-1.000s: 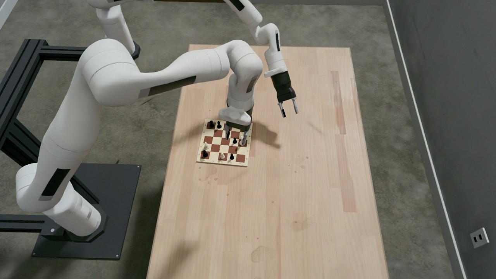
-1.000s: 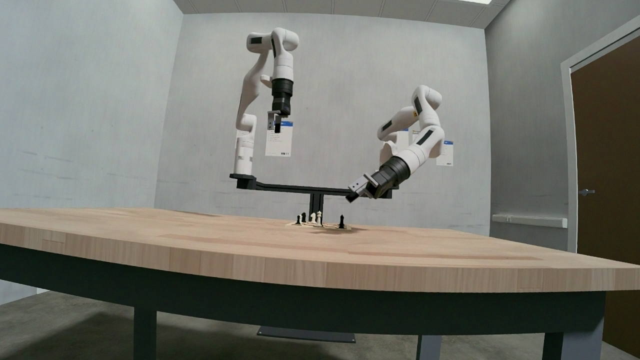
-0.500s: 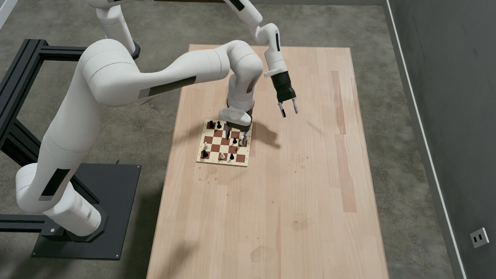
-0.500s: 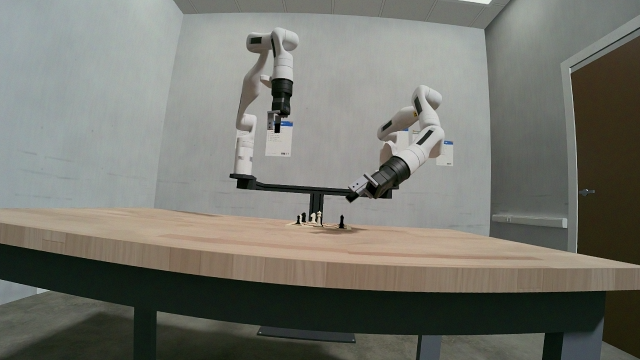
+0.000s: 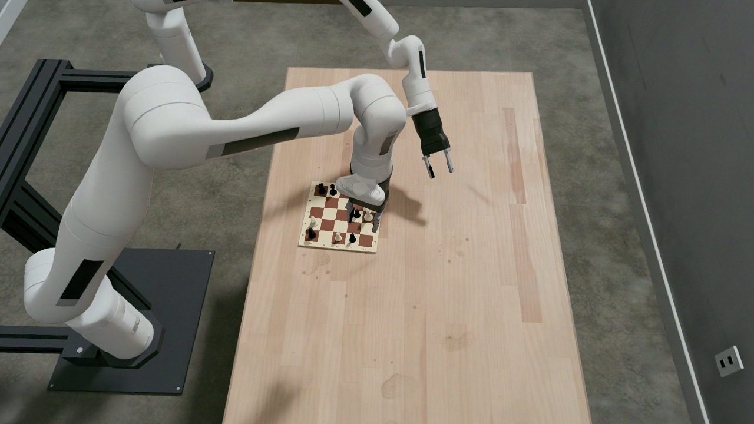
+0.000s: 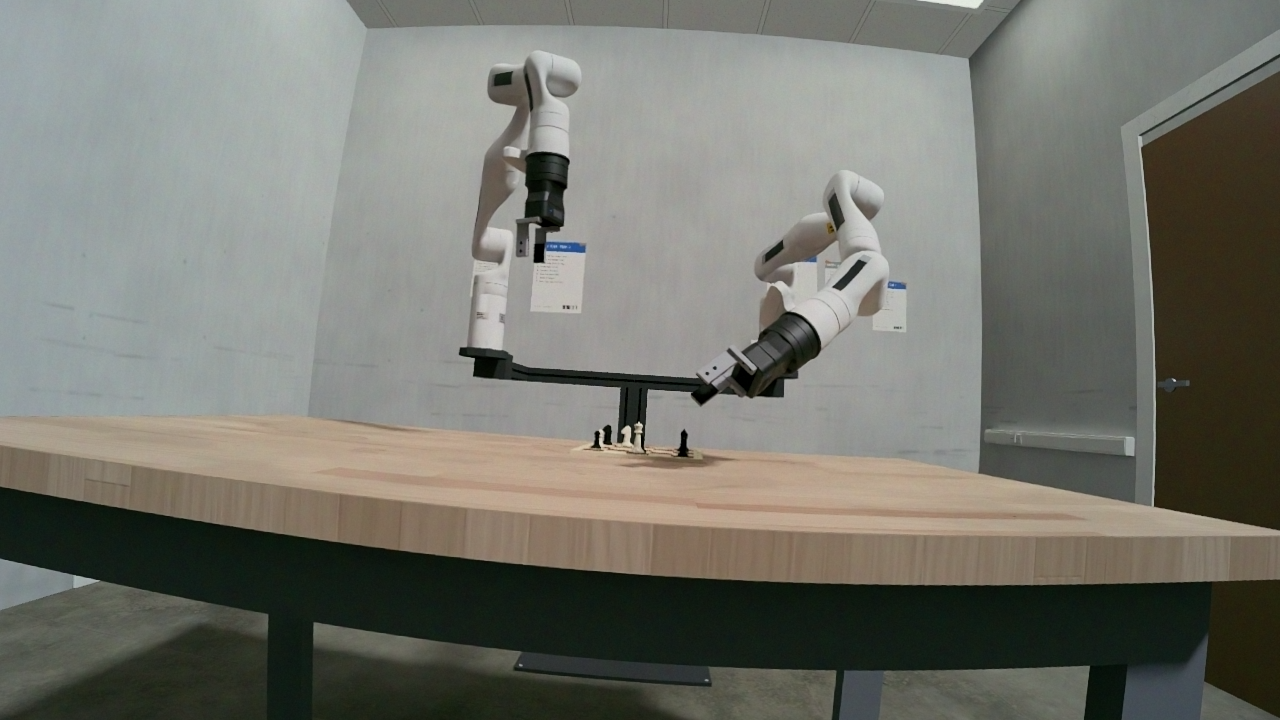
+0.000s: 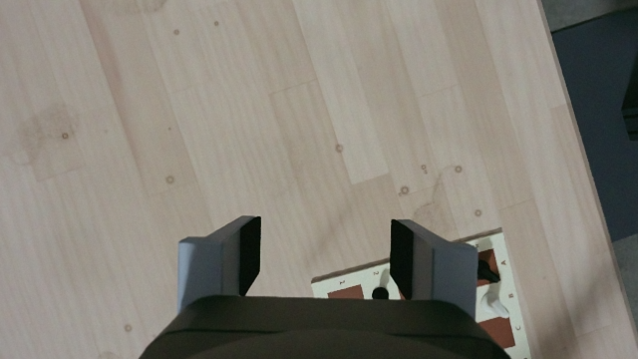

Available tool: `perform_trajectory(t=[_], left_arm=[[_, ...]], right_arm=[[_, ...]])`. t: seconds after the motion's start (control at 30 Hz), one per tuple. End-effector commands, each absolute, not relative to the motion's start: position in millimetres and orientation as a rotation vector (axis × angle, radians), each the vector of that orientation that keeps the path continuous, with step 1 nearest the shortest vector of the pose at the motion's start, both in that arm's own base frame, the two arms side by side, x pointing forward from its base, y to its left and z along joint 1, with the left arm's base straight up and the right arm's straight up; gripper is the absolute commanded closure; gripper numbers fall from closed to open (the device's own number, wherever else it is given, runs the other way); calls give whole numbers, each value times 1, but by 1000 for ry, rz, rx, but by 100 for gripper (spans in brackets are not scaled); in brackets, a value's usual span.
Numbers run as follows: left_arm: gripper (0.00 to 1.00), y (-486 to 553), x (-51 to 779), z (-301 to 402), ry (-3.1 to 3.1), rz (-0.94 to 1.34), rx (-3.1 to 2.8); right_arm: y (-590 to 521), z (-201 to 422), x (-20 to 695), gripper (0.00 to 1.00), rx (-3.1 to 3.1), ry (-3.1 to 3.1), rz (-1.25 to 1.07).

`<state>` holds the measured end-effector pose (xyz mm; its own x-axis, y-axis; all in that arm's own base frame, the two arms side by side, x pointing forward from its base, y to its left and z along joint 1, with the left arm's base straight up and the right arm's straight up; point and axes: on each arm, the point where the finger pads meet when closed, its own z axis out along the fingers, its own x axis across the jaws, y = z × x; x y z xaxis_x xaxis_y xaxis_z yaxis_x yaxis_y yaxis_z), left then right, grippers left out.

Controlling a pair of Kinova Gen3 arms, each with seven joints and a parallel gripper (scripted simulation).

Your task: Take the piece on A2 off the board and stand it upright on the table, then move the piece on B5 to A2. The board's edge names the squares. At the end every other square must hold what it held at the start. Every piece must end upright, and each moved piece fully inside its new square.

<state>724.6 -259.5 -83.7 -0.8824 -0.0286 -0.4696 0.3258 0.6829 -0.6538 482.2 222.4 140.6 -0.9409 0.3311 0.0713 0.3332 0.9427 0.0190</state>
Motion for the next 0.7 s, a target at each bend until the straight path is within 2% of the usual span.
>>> perform_trajectory(t=[0.0, 0.37, 0.67], left_arm=[[0, -260, 726, -82, 2445, -1072, 231], [0, -260, 726, -82, 2445, -1072, 231], [0, -260, 726, -82, 2445, -1072, 231]], right_arm=[[207, 142, 488, 0, -583, -3022, -49], [135, 146, 505, 0, -875, -2958, -45], [27, 150, 511, 0, -1296, -2810, -39]])
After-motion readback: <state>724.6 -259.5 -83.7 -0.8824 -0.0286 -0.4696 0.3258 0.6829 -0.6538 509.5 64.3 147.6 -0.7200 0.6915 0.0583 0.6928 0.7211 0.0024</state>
